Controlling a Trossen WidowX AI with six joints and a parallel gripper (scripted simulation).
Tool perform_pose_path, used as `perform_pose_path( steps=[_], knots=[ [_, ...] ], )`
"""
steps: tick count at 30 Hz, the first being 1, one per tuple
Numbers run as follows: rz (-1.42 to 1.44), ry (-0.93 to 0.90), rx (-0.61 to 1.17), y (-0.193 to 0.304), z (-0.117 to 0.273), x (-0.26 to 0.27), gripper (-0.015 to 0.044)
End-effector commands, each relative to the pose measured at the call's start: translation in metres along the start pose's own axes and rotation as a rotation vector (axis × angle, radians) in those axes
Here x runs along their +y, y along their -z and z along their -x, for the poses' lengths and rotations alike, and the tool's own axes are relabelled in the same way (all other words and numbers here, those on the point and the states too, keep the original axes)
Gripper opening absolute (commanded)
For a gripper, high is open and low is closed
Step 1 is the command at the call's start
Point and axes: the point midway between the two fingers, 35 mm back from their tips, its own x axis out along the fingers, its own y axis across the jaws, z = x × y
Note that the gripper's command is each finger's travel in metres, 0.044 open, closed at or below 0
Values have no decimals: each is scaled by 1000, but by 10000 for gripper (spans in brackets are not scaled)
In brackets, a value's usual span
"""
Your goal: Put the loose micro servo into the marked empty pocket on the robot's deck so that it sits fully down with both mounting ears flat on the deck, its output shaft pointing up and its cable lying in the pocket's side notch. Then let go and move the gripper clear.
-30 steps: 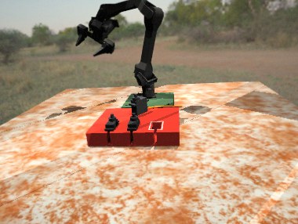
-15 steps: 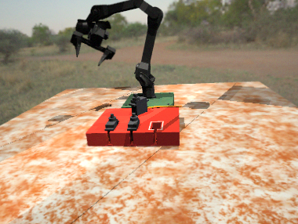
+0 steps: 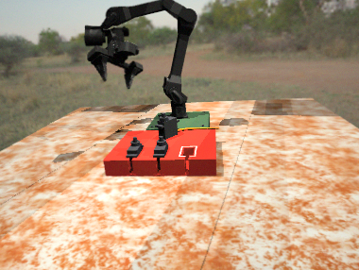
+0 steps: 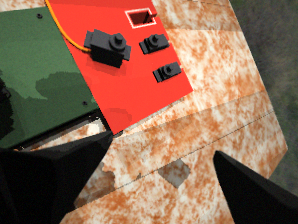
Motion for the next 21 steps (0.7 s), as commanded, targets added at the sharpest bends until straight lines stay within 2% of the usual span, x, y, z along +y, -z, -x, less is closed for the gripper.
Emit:
perform_pose_path(
  steps=[1,21],
  knots=[
    [108,-85,-7,-13,-16,4,440],
    [671,-413,-20,-74,-69,37,440]
  ],
)
